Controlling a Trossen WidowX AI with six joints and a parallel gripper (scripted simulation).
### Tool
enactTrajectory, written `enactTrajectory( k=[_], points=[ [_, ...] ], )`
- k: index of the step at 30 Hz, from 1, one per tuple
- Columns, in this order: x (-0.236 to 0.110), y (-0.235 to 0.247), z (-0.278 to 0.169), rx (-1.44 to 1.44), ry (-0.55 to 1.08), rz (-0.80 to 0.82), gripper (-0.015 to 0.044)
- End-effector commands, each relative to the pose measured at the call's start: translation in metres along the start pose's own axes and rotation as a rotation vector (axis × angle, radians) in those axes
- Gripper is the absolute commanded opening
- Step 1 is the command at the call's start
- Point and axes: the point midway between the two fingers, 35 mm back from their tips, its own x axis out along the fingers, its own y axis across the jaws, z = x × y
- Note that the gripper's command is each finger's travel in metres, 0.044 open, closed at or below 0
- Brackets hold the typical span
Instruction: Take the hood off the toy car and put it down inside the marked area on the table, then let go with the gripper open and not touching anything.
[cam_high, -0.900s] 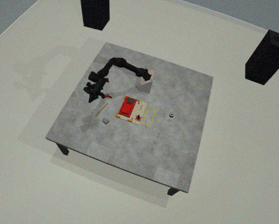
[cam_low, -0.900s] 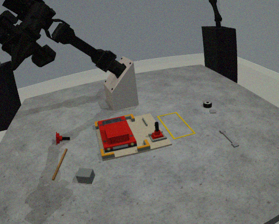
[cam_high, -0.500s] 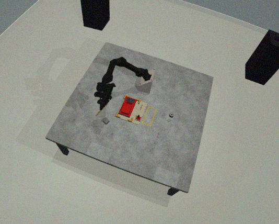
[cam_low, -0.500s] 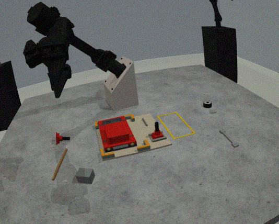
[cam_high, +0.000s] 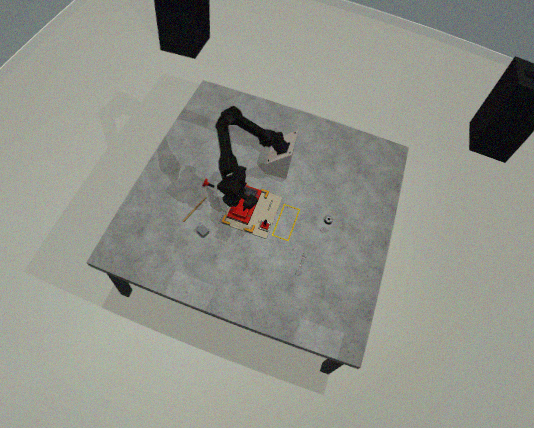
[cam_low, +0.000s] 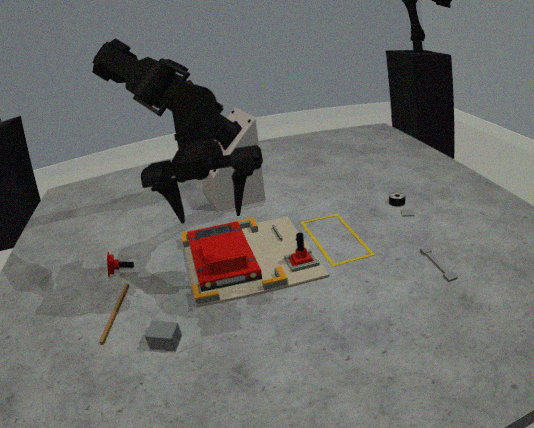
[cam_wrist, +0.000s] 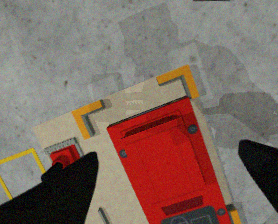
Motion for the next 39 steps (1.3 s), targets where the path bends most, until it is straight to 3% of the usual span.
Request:
enactTrajectory(
  k=[1, 39],
  points=[
    [0.017, -0.001, -0.055, -0.289, 0.126, -0.036, 0.0440],
    [0.041, -0.002, -0.055, -0.303, 0.132, -0.037, 0.0440]
  ],
)
